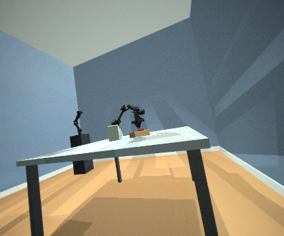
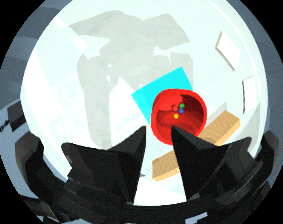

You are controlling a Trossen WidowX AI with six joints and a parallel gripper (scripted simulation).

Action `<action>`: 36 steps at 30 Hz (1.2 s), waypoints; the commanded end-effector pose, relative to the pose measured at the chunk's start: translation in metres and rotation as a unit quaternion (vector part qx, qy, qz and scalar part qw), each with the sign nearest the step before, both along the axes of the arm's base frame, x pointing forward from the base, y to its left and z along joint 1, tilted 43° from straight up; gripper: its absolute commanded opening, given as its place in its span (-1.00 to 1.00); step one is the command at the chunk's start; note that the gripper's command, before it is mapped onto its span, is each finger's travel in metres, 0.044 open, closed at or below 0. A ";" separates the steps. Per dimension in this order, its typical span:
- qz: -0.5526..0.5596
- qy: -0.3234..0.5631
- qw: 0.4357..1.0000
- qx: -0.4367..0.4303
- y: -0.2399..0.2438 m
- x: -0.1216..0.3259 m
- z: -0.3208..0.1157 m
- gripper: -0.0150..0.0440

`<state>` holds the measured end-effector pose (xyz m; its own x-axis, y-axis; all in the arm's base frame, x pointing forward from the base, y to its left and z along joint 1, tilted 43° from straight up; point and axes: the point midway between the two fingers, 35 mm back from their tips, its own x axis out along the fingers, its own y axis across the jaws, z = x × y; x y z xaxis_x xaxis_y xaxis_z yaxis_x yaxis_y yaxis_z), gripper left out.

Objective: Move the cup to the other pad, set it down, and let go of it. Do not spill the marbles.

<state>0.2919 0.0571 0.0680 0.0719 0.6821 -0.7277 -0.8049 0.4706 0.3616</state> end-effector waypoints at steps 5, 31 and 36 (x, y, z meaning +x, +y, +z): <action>0.000 0.000 1.000 0.000 -0.003 -0.001 0.002 0.12; 0.002 -0.003 1.000 -0.001 -0.048 -0.006 0.047 1.00; -0.002 -0.001 1.000 0.001 -0.046 -0.006 0.043 1.00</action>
<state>0.2863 0.0108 0.1121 0.0761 0.6825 -0.7270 -0.8046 0.4727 0.3595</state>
